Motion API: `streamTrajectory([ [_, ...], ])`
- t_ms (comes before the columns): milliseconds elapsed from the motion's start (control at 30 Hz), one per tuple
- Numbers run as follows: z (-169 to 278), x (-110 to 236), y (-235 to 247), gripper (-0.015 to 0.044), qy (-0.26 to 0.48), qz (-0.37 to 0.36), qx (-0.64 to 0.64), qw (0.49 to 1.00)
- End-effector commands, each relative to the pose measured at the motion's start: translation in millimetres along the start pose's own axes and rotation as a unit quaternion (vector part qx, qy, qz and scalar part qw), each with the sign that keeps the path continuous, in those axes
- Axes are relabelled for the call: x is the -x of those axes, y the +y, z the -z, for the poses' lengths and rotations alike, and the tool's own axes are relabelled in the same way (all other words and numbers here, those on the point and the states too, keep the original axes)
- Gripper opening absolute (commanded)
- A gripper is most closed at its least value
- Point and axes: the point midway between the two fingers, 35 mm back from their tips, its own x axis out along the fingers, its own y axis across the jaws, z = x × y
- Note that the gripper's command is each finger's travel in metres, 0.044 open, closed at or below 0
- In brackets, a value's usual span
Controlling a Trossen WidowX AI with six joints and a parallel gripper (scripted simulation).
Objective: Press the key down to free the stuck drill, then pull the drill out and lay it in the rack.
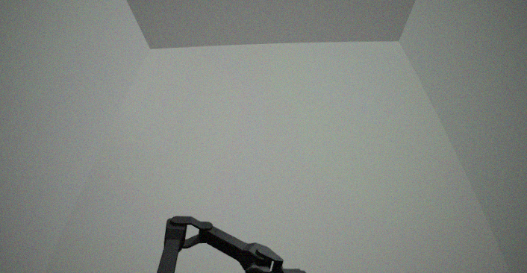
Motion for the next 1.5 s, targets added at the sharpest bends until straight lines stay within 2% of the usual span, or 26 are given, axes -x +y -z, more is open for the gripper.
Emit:
streamTrajectory([
  [0, 1, -7, 1, 0.0, 0.003, 0.0, -0.002, 1.0],
  [1167, 2, -37, 1, 0.0, 0.002, 0.0, -0.002, 1.0],
  [1467, 0, -30, -1, 0.0236, -0.001, 0.006, -0.006, 1.0],
])
